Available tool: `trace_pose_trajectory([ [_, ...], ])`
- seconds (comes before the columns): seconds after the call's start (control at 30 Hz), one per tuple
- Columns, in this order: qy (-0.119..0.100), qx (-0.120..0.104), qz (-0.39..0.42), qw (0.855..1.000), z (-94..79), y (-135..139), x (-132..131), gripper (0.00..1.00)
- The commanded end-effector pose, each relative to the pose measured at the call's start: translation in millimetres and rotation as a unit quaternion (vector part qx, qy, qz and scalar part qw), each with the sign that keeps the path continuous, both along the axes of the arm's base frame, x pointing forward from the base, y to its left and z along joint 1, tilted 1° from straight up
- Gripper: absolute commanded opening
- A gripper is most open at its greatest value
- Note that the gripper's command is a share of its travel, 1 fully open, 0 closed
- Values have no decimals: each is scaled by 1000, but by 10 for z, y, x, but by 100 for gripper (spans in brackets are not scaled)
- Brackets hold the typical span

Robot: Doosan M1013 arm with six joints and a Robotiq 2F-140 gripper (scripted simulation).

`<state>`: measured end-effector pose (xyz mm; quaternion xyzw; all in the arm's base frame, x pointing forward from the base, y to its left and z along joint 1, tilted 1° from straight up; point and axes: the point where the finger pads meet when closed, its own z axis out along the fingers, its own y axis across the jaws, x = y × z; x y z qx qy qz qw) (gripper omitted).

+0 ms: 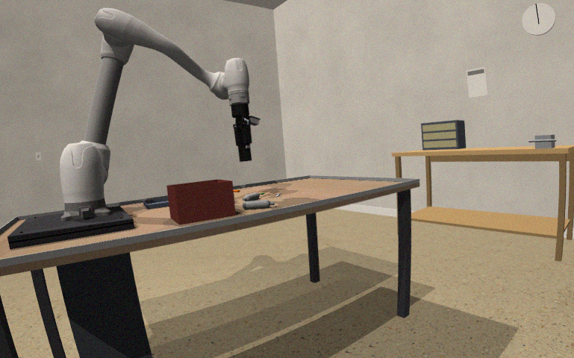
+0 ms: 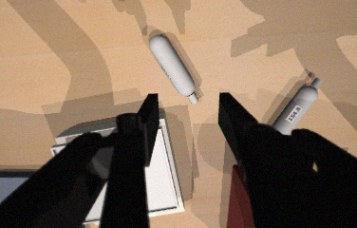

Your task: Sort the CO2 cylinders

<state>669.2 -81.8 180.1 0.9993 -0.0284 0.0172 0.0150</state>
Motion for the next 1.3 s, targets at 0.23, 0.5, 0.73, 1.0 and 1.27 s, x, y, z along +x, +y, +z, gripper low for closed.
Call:
trace_pose_trajectory([
  [0.23, 13, 7, 274, 962, -57, 74, 158, 40],
  [0.5, 13, 7, 274, 962, -382, 72, 163, 40],
  [0.73, 13, 7, 274, 962, -720, 70, 169, 40],
  [1.0, 13, 7, 274, 962, -1274, 67, 177, 40],
  [1.27, 13, 7, 274, 962, -1556, 66, 182, 40],
])
